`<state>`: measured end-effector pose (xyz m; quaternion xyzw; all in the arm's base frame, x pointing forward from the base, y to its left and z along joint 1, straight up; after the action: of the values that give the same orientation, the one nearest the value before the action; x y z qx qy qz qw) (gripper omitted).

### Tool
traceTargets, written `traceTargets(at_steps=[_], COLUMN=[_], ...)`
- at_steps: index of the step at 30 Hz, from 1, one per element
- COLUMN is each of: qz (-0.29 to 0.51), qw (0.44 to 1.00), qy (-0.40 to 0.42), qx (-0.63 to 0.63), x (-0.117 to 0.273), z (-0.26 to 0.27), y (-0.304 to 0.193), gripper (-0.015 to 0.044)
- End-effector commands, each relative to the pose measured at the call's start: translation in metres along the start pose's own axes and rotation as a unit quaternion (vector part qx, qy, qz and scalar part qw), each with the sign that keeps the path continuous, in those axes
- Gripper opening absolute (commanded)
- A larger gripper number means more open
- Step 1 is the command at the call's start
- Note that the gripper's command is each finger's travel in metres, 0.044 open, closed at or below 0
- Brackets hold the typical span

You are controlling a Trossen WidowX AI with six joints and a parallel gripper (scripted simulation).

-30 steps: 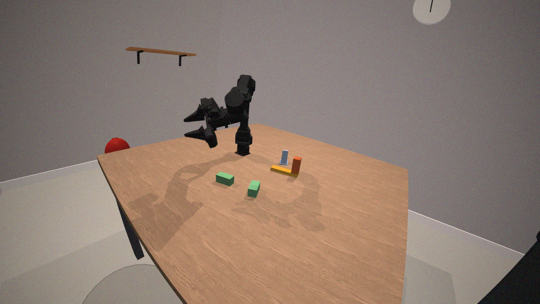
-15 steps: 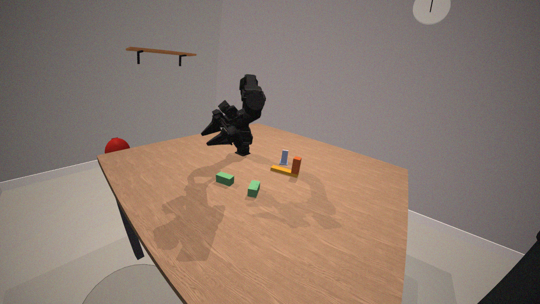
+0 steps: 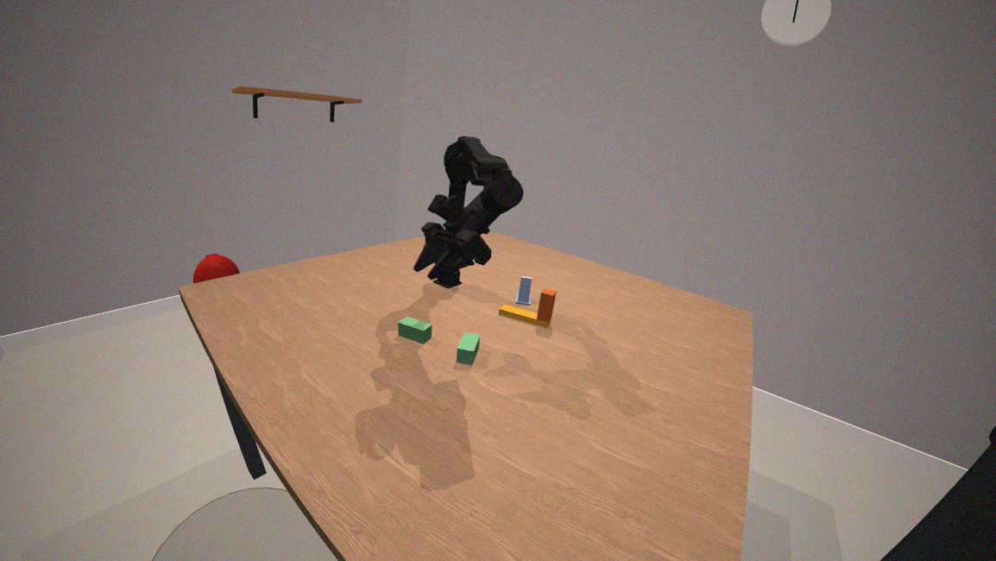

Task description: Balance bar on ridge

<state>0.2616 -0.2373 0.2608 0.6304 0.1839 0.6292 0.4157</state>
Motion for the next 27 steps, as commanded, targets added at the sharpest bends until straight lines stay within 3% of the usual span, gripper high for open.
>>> traceTargets(at_steps=[1, 14, 27], qz=[0.038, 0.154, 0.259], qw=[0.998, 0.976, 0.932], qy=[0.017, 0.021, -0.03], qx=[-0.041, -0.153, -0.251], x=[0.014, 0.053, 0.095], z=[0.004, 0.007, -0.001], y=[-0.012, -0.049, -0.083], gripper=[0.0315, 0.0315, 0.0315])
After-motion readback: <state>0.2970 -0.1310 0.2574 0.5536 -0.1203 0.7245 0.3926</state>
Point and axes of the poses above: the point midway between the two fingers, 35 mm back from their tips, its own x axis back along the fingers, its own z axis across the jaws, y = z × x, the point moved 8 cm from there along x, back along the fingers, and after that the axes turned 2 degrees about x, right-handed, at the moved point
